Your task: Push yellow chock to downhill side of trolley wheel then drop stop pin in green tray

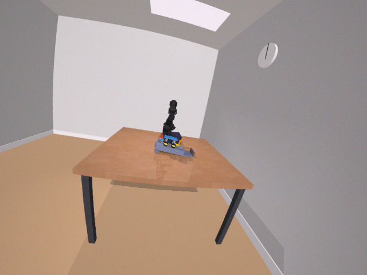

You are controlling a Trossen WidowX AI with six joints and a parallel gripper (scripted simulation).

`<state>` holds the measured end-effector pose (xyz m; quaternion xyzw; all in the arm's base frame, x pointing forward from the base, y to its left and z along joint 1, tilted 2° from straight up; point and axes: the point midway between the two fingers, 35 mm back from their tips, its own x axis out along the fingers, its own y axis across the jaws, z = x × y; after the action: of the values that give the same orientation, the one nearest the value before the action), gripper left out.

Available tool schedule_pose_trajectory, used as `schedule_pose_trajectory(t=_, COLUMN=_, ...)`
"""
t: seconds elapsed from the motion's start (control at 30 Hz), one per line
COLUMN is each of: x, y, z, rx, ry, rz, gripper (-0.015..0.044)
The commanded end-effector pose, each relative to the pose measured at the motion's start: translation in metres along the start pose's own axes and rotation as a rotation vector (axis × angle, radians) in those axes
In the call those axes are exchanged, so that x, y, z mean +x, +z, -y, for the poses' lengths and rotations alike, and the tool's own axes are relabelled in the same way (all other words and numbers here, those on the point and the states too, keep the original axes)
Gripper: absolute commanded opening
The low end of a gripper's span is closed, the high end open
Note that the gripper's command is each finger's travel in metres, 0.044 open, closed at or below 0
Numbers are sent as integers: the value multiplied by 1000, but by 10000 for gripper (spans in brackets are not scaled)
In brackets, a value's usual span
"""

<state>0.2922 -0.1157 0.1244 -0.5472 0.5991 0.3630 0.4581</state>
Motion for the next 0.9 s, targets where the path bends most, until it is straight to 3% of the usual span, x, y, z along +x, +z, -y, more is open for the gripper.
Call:
schedule_pose_trajectory(t=0.0, x=7, y=-1, z=-1, rx=-4, ry=4, rz=-4, gripper=190)
schedule_pose_trajectory(t=0.87, x=38, y=-1, z=0, rx=-4, ry=4, rz=-5, gripper=190)
